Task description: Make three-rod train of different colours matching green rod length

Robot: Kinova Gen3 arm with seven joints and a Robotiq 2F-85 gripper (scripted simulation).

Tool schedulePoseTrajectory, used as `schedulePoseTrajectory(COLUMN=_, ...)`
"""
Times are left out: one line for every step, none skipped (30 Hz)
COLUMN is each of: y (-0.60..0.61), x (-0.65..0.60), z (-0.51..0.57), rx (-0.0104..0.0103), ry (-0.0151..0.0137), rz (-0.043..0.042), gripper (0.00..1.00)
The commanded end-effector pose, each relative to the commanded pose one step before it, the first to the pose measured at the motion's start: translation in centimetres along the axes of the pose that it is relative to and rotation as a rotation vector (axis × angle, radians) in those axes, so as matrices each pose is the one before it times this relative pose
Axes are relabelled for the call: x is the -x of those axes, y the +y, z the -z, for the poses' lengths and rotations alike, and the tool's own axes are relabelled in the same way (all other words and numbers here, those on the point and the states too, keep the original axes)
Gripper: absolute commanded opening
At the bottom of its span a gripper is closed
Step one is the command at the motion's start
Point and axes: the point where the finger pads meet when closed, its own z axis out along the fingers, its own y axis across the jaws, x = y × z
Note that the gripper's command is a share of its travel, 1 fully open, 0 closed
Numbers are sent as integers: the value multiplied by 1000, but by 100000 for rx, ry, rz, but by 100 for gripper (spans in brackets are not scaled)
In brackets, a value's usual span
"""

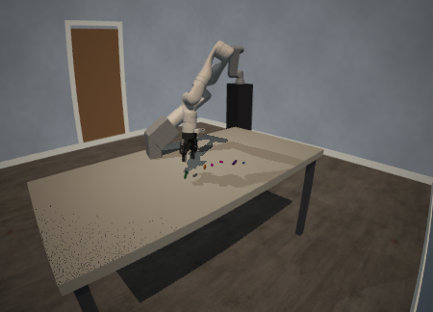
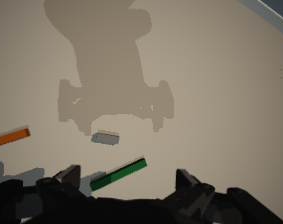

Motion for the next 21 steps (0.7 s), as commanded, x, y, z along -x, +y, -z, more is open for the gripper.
schedulePoseTrajectory(y=-3021, x=-598, z=796, rx=-299, ry=1136, rz=6782, gripper=100)
schedulePoseTrajectory(y=-1466, x=-247, z=-15, rx=-1569, ry=104, rz=2831, gripper=100)
schedulePoseTrajectory(y=-1409, x=-245, z=-11, rx=-1511, ry=78, rz=2768, gripper=100)
schedulePoseTrajectory(y=-1347, x=-241, z=-8, rx=-1448, ry=54, rz=2690, gripper=100)
schedulePoseTrajectory(y=-1282, x=-235, z=-5, rx=-1381, ry=32, rz=2598, gripper=100)
schedulePoseTrajectory(y=-1212, x=-227, z=-3, rx=-1310, ry=13, rz=2493, gripper=100)
schedulePoseTrajectory(y=-1140, x=-218, z=-1, rx=-1236, ry=-3, rz=2376, gripper=100)
schedulePoseTrajectory(y=-1066, x=-207, z=0, rx=-1159, ry=-17, rz=2247, gripper=100)
schedulePoseTrajectory(y=-989, x=-195, z=1, rx=-1080, ry=-27, rz=2109, gripper=100)
schedulePoseTrajectory(y=-911, x=-182, z=2, rx=-998, ry=-36, rz=1962, gripper=100)
schedulePoseTrajectory(y=-832, x=-168, z=2, rx=-915, ry=-41, rz=1808, gripper=100)
schedulePoseTrajectory(y=-753, x=-154, z=3, rx=-831, ry=-45, rz=1649, gripper=100)
schedulePoseTrajectory(y=-674, x=-139, z=3, rx=-747, ry=-46, rz=1487, gripper=100)
schedulePoseTrajectory(y=-596, x=-124, z=3, rx=-662, ry=-45, rz=1324, gripper=100)
schedulePoseTrajectory(y=0, x=0, z=0, rx=0, ry=0, rz=0, gripper=100)
schedulePoseTrajectory(y=0, x=0, z=0, rx=0, ry=0, rz=0, gripper=100)
schedulePoseTrajectory(y=-621, x=-53, z=-112, rx=-973, ry=120, rz=-778, gripper=100)
schedulePoseTrajectory(y=-448, x=-87, z=2, rx=-499, ry=-46, rz=1000, gripper=100)
schedulePoseTrajectory(y=-377, x=-73, z=1, rx=-422, ry=-40, rz=843, gripper=100)
schedulePoseTrajectory(y=-310, x=-60, z=0, rx=-349, ry=-33, rz=693, gripper=100)
schedulePoseTrajectory(y=-246, x=-49, z=1, rx=-275, ry=-29, rz=556, gripper=100)
